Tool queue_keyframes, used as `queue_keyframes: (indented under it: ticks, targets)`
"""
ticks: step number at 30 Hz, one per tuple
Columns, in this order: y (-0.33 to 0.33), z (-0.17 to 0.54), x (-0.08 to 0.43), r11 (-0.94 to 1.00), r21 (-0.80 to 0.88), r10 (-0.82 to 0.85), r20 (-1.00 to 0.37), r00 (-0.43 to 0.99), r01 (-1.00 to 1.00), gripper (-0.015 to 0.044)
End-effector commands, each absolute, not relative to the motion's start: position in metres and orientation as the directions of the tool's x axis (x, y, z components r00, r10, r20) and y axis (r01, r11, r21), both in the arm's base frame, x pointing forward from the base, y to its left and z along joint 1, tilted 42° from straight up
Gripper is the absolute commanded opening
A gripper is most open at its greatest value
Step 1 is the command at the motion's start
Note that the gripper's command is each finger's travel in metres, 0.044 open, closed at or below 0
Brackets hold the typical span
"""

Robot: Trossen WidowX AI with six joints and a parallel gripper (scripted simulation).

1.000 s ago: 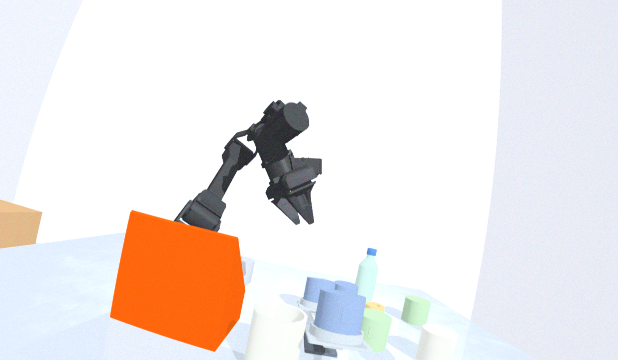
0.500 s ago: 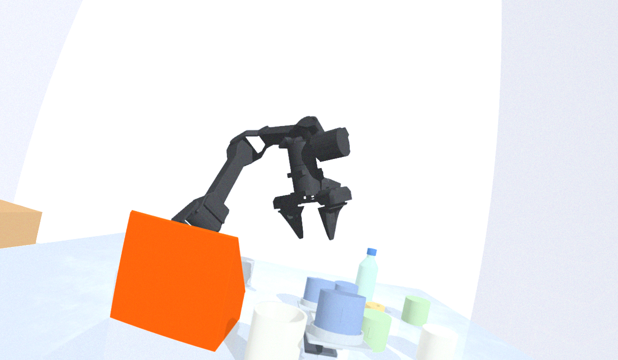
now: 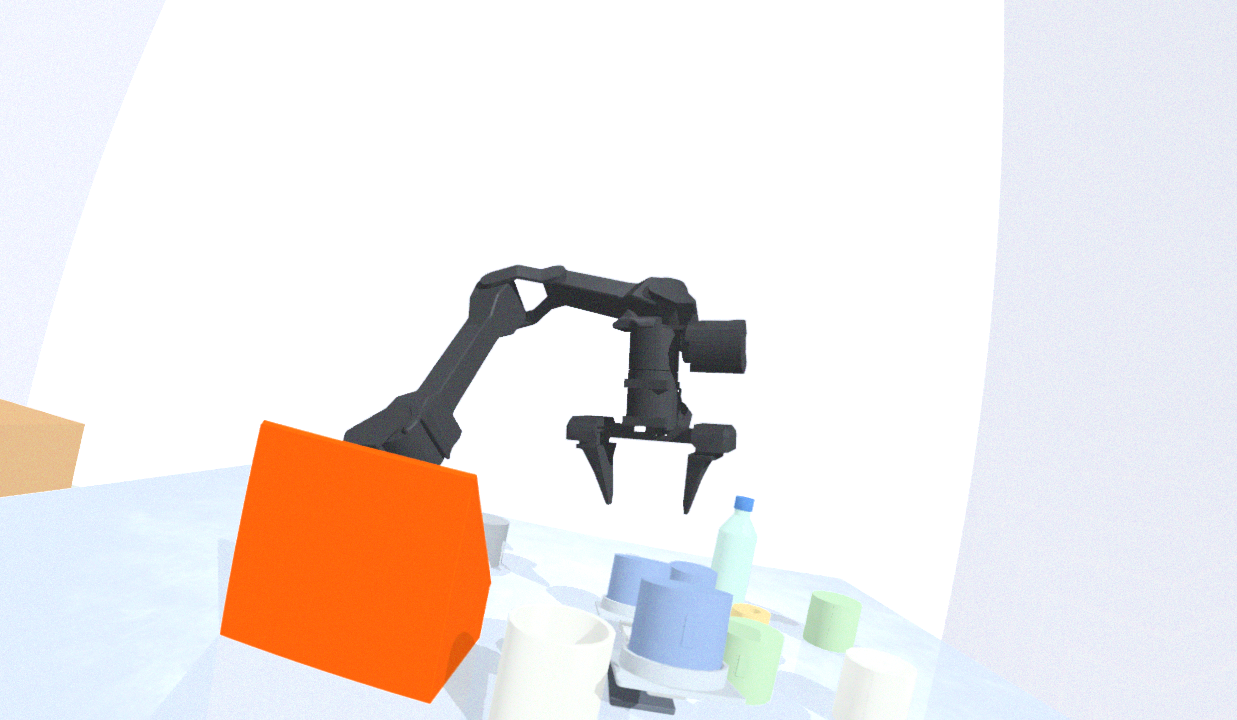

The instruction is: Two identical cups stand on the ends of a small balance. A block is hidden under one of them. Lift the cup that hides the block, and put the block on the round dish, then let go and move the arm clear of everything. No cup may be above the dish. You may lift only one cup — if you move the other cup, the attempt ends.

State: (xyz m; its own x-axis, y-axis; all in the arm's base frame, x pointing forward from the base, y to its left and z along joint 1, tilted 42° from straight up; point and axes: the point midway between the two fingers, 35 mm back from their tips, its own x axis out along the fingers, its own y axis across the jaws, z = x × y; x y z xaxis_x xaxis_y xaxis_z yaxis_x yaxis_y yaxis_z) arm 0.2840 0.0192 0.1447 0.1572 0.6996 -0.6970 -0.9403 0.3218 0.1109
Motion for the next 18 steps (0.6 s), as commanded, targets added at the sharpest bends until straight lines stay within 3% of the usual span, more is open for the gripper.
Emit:
queue_keyframes:
  ticks: [1, 12, 18]
  targets:
    - [0.033, 0.145, 0.290, 0.231, 0.068, 0.690, -0.715, 0.114, -0.970, 0.0440]
    - [0.077, 0.150, 0.300, -0.051, -0.066, 0.664, -0.747, 0.015, -0.997, 0.0440]
    - [0.080, 0.151, 0.300, -0.071, -0.075, 0.662, -0.749, 0.009, -0.995, 0.0440]
